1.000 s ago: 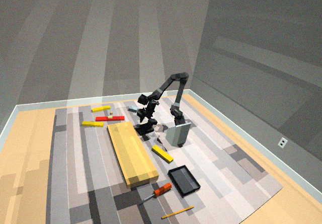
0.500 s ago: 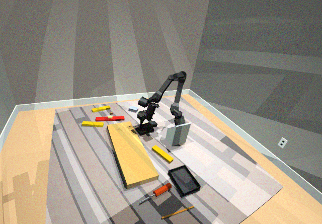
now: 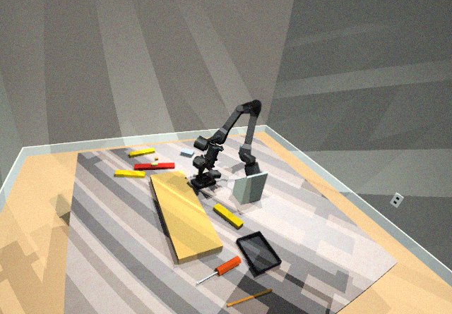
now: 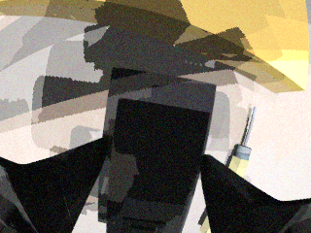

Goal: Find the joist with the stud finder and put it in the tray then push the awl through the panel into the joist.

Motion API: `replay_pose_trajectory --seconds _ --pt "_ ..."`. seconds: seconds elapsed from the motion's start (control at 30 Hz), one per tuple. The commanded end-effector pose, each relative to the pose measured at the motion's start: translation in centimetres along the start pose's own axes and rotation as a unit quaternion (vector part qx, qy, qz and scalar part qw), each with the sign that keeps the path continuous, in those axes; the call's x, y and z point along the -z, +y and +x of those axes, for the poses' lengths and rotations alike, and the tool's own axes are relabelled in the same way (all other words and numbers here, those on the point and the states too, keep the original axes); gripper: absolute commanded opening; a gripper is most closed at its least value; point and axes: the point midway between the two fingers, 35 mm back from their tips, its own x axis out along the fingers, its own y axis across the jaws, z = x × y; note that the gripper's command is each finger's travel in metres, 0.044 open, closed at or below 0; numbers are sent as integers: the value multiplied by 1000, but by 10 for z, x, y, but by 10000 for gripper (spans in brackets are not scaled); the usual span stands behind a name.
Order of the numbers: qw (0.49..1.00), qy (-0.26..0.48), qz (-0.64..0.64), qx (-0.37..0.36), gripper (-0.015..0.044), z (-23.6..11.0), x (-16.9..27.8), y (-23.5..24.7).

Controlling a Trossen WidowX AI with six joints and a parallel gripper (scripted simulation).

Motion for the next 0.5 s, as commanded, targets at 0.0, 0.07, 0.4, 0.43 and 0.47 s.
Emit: replay_pose_trajectory --seconds 0.0,0.07,0.4,0.43,0.47 --pt "1000 0 -3 -2 288 0 0 1" --pt "1000 0 -3 -2 274 0 0 1" --pt "1000 0 -3 -2 208 0 0 1" --pt "1000 0 -3 -2 201 0 0 1" --pt "1000 0 -3 -2 194 0 0 1"
